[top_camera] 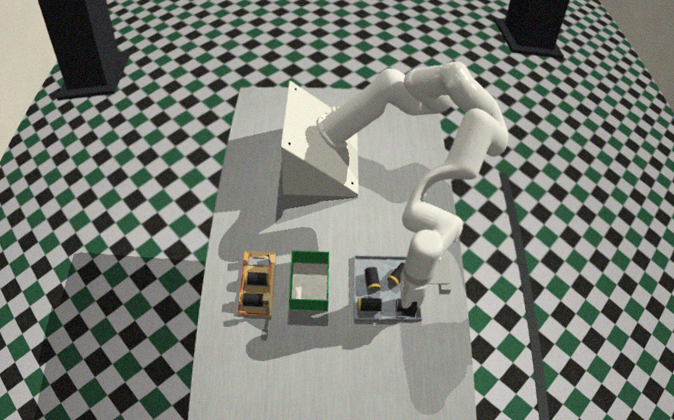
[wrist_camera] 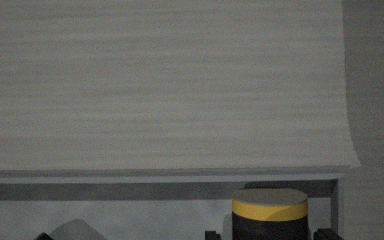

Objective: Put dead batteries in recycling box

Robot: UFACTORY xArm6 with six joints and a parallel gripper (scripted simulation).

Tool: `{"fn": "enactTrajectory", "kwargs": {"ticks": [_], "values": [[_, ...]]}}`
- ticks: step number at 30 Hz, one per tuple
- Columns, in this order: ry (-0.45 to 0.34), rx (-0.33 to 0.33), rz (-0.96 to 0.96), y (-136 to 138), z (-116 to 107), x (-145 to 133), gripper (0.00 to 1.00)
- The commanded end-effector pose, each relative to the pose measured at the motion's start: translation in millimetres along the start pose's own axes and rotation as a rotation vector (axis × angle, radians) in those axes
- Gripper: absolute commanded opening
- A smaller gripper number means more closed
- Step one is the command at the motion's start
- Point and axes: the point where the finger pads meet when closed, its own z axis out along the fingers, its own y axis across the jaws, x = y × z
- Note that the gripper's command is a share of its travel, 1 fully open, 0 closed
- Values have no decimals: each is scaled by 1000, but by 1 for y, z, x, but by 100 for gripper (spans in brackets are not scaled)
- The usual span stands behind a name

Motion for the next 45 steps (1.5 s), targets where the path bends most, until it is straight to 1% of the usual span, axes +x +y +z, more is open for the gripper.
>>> {"fn": "enactTrajectory", "kwargs": {"ticks": [1, 7, 10, 13, 18, 20, 24, 27, 38, 40, 43, 45], "values": [[0, -4, -1, 1, -2, 0, 51], [0, -4, -1, 1, -2, 0, 51], [0, -4, -1, 1, -6, 0, 51], [0, -4, -1, 1, -15, 0, 51], [0, -4, -1, 1, -38, 0, 51], [0, -4, -1, 1, -38, 0, 51], [0, -4, -1, 1, -55, 0, 51], [0, -4, -1, 1, -63, 0, 51], [0, -4, -1, 1, -67, 0, 51], [0, -4, -1, 1, -79, 0, 51], [0, -4, -1, 1, -113, 0, 51], [0, -4, -1, 1, -124, 0, 51]]}}
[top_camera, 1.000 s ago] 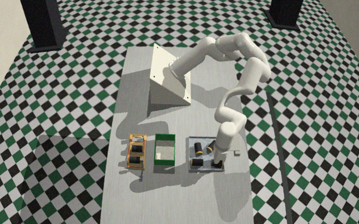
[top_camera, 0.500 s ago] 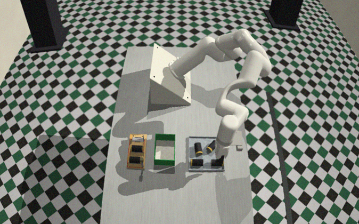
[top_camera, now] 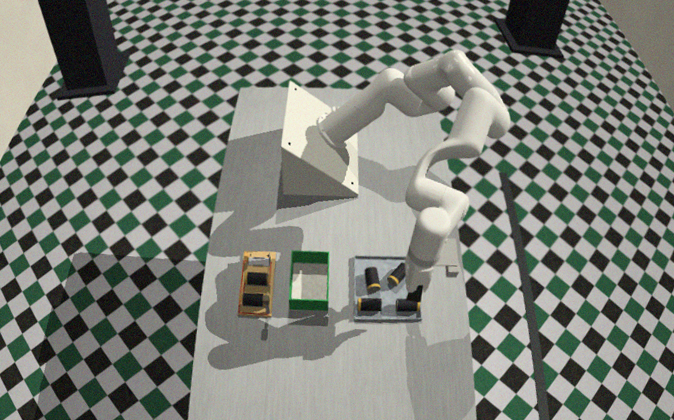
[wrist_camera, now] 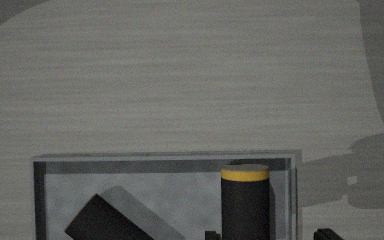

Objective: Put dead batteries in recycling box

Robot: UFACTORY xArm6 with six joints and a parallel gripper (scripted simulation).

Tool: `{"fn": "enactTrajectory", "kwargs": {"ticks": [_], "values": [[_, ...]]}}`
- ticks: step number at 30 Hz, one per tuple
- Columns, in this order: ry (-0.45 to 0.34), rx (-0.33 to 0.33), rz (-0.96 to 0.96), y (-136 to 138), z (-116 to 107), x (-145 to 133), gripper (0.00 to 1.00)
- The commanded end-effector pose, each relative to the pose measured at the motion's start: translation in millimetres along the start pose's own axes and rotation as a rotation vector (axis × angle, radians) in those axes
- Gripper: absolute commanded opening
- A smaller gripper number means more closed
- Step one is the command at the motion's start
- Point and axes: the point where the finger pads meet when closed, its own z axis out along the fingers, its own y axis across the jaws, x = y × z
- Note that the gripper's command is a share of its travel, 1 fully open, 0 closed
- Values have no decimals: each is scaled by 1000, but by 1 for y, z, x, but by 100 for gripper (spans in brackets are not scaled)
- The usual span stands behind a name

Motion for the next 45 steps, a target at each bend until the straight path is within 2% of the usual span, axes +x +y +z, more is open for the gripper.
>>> {"fn": "enactTrajectory", "kwargs": {"ticks": [1, 10, 18, 22, 34, 45], "values": [[0, -7, -2, 1, -43, 1, 51], [0, -7, -2, -9, -43, -1, 51], [0, -7, -2, -75, -42, -14, 51], [0, -7, -2, -94, -42, -18, 51], [0, -7, -18, -95, -42, -18, 51], [-1, -7, -222, -95, -42, -18, 51]]}}
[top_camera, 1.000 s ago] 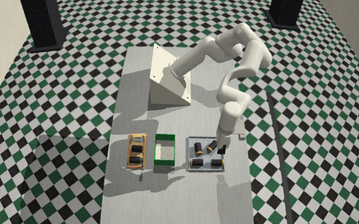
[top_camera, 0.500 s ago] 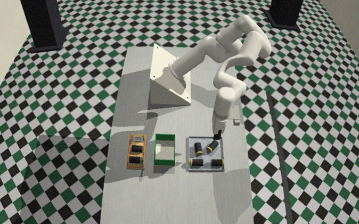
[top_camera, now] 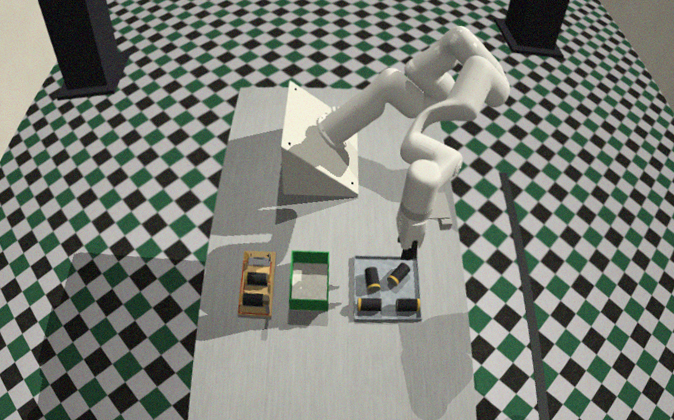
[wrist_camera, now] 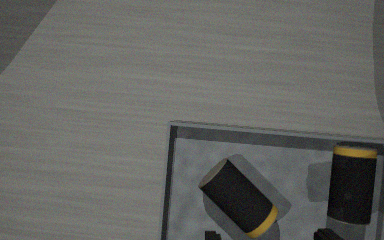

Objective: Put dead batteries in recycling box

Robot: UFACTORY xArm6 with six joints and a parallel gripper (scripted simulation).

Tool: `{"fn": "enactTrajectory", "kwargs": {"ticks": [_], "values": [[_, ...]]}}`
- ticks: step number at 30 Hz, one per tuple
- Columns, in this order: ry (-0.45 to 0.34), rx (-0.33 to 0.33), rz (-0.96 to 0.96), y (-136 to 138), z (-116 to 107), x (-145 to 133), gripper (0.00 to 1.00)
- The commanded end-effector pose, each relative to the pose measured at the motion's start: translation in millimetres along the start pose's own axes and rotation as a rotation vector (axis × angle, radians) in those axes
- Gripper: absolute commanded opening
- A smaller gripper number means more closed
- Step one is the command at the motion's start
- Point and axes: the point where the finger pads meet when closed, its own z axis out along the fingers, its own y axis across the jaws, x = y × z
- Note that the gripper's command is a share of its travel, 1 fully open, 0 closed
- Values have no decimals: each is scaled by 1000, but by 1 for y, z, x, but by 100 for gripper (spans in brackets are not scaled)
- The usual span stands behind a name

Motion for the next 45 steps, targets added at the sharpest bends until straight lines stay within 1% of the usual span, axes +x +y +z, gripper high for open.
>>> {"fn": "enactTrajectory", "kwargs": {"ticks": [1, 3, 13, 15, 19, 24, 29, 39, 41, 45], "values": [[1, -5, -152, 1, -2, 0, 51], [1, -6, -227, 1, -2, 0, 51], [0, -6, -476, 1, -2, 0, 51], [0, -6, -476, 1, -2, 0, 51], [0, -6, -618, 1, -2, 0, 51], [-1, -6, -729, 1, -2, 0, 51], [-1, -6, -773, 1, -2, 0, 51], [-1, -6, -776, 1, -1, 0, 51], [-1, -6, -776, 1, 11, 0, 51], [-1, -6, -776, 1, 63, 0, 51]]}}
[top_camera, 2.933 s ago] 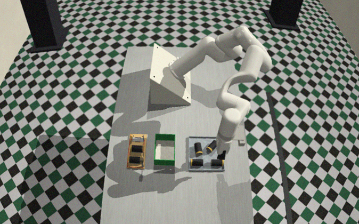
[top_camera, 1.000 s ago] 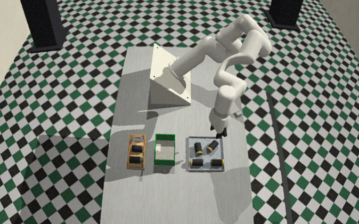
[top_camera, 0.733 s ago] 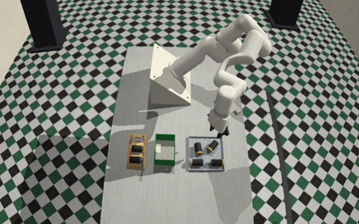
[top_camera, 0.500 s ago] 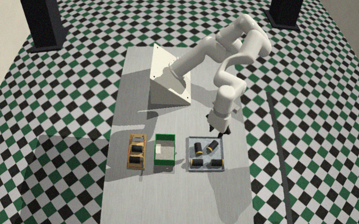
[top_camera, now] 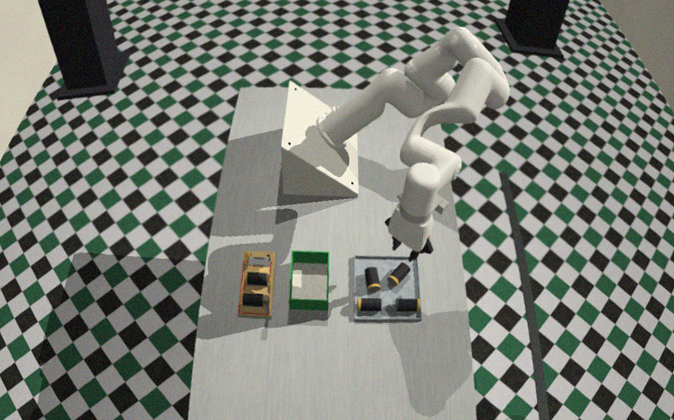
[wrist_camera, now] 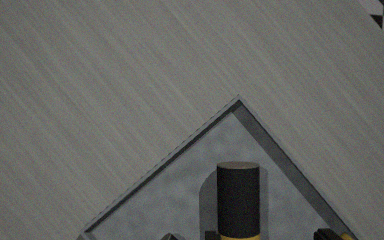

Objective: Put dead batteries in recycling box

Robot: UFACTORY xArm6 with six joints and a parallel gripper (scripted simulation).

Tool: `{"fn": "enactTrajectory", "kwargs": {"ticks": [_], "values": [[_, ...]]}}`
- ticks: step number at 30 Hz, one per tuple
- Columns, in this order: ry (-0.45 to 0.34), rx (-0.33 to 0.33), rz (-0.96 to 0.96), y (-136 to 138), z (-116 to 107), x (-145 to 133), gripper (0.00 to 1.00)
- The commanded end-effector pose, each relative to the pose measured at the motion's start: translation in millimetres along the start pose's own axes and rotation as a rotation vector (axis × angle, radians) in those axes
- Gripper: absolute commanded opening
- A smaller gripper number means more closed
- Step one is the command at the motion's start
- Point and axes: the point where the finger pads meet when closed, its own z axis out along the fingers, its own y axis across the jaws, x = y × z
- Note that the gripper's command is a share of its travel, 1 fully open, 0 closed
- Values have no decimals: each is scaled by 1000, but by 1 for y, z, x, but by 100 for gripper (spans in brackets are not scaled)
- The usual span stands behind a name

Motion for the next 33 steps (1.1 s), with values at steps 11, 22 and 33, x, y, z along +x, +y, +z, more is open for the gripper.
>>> {"fn": "enactTrajectory", "kwargs": {"ticks": [11, 22, 33], "values": [[0, -1, -1, 1, 66, 0, 51], [0, -1, -1, 2, 66, -2, 51], [0, -1, -1, 3, 66, -2, 51]]}}
